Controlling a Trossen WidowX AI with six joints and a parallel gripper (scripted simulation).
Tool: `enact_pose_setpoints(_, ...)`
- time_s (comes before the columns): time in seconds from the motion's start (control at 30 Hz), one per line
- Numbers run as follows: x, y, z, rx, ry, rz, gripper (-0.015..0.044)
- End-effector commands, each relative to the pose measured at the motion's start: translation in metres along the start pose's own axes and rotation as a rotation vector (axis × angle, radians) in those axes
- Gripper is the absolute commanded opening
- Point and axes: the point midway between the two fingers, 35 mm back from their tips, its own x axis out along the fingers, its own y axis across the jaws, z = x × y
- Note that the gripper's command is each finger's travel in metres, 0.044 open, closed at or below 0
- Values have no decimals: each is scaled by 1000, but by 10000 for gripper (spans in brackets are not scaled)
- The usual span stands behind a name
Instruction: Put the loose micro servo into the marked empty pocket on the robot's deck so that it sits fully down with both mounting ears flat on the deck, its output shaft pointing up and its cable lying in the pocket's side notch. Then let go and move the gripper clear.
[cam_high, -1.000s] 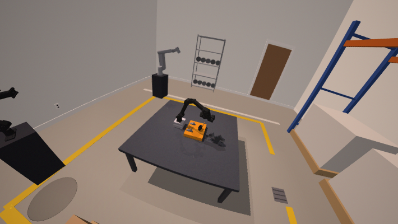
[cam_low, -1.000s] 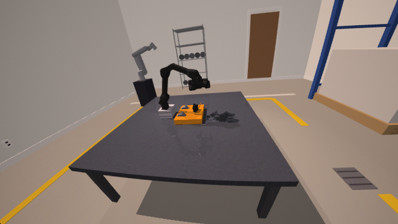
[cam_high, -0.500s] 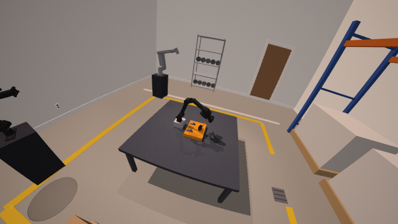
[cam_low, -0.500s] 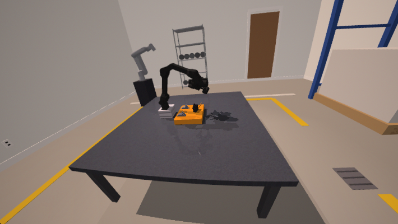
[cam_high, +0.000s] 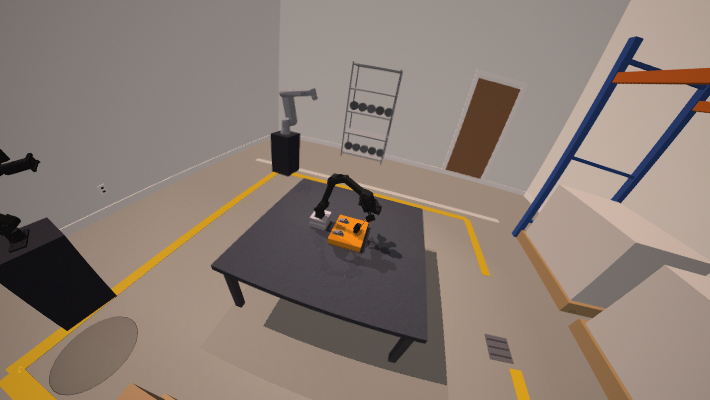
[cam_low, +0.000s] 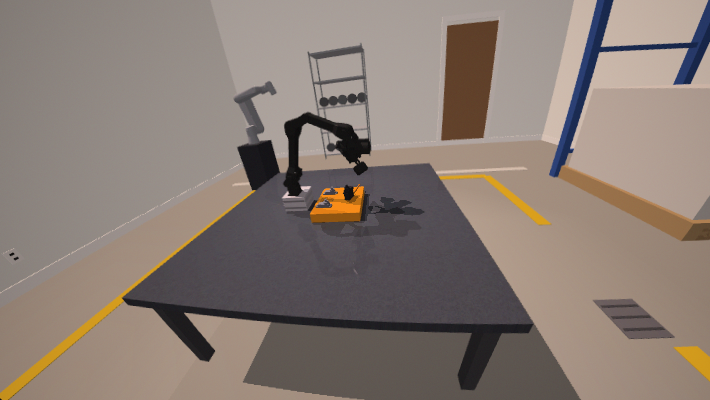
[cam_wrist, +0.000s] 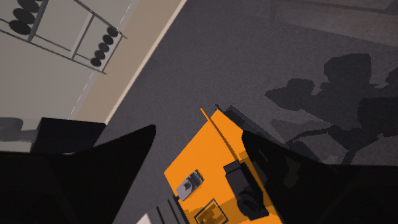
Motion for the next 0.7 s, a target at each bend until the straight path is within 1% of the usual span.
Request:
enact_pose_setpoints(0.0,2,0,-5,146,32,-40,440)
enact_pose_setpoints(0.33,7,-4,-16,474,85,-137,440)
enact_pose_setpoints(0.67,11,-8,-26,797,103,-255,440)
